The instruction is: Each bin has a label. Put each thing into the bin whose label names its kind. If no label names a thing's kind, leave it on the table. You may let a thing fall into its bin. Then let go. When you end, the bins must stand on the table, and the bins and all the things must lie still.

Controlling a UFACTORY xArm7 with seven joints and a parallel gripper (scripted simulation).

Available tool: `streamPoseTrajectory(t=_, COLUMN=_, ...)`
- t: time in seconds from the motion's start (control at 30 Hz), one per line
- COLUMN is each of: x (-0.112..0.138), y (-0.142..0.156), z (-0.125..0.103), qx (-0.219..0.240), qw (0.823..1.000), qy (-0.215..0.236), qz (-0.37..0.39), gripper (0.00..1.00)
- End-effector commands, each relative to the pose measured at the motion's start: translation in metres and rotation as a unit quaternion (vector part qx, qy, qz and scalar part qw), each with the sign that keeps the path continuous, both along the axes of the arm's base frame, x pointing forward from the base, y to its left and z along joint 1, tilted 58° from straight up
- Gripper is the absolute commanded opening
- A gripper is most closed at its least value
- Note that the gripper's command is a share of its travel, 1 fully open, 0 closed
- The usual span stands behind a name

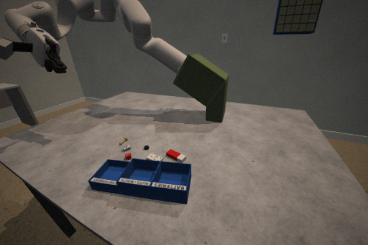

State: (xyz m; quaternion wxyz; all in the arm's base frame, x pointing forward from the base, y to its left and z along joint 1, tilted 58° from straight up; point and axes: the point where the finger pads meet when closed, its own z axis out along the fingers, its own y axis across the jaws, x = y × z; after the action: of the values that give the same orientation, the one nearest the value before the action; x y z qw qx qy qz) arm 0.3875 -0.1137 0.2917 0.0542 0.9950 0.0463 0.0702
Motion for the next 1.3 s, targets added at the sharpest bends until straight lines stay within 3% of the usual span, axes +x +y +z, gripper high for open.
streamPoseTrajectory(t=0.0, x=0.005, y=0.016, z=-0.005, qx=0.016, qw=1.0, qy=0.016, qz=-0.012, gripper=0.07)
streamPoseTrajectory(t=0.33, x=0.013, y=0.075, z=-0.026, qx=0.039, qw=0.998, qy=0.044, qz=-0.03, gripper=0.07)
streamPoseTrajectory(t=0.43, x=0.013, y=0.079, z=-0.028, qx=0.039, qw=0.998, qy=0.044, qz=-0.03, gripper=0.07)
streamPoseTrajectory(t=0.57, x=0.013, y=0.11, z=-0.039, qx=0.054, qw=0.995, qy=0.069, qz=-0.045, gripper=0.07)
streamPoseTrajectory(t=0.7, x=0.013, y=0.115, z=-0.041, qx=0.054, qw=0.995, qy=0.069, qz=-0.045, gripper=0.07)
streamPoseTrajectory(t=0.77, x=0.01, y=0.112, z=-0.057, qx=0.018, qw=0.993, qy=0.094, qz=-0.063, gripper=0.07)
streamPoseTrajectory(t=0.87, x=0.009, y=0.111, z=-0.061, qx=0.018, qw=0.993, qy=0.094, qz=-0.063, gripper=0.07)
streamPoseTrajectory(t=1.07, x=0.002, y=0.103, z=-0.096, qx=-0.056, qw=0.985, qy=0.132, qz=-0.094, gripper=0.07)
streamPoseTrajectory(t=1.13, x=0.002, y=0.103, z=-0.098, qx=-0.056, qw=0.985, qy=0.132, qz=-0.094, gripper=0.07)
streamPoseTrajectory(t=1.2, x=-0.002, y=0.099, z=-0.114, qx=-0.094, qw=0.979, qy=0.144, qz=-0.106, gripper=0.07)
streamPoseTrajectory(t=1.27, x=-0.002, y=0.099, z=-0.114, qx=-0.094, qw=0.979, qy=0.144, qz=-0.106, gripper=0.07)
